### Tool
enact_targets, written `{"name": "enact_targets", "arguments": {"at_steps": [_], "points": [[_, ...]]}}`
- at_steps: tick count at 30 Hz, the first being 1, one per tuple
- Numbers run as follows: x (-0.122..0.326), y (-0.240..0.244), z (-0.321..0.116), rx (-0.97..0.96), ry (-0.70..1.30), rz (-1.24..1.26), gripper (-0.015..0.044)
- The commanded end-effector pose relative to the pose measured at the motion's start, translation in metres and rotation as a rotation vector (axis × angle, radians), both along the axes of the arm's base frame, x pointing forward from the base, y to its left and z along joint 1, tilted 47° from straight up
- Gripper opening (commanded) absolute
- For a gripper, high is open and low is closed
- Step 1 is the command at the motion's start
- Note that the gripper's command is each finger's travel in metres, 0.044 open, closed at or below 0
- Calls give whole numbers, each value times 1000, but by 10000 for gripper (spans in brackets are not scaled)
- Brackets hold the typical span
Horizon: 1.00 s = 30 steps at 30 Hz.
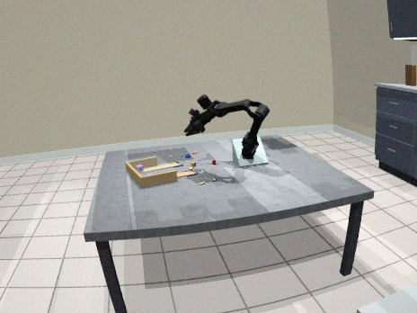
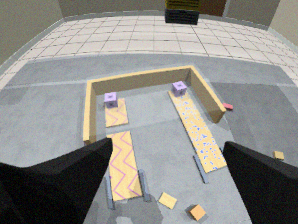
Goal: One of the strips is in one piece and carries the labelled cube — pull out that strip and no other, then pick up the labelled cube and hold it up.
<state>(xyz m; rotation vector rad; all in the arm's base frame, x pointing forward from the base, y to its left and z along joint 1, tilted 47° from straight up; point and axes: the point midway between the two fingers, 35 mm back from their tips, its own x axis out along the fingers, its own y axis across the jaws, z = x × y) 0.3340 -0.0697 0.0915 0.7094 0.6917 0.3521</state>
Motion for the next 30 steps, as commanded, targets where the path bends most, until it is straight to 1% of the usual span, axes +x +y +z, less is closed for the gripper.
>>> {"name": "enact_targets", "arguments": {"at_steps": [1,5,10,15,20,30], "points": [[-3,0,-4,24,19,-9,400],[-3,0,-4,24,19,-9,400],[11,-5,-12,1,69,22,269],[40,-12,-37,-53,188,117,137],[64,-13,-59,-102,260,250,6],[92,-3,-112,-160,380,570,0]]}}
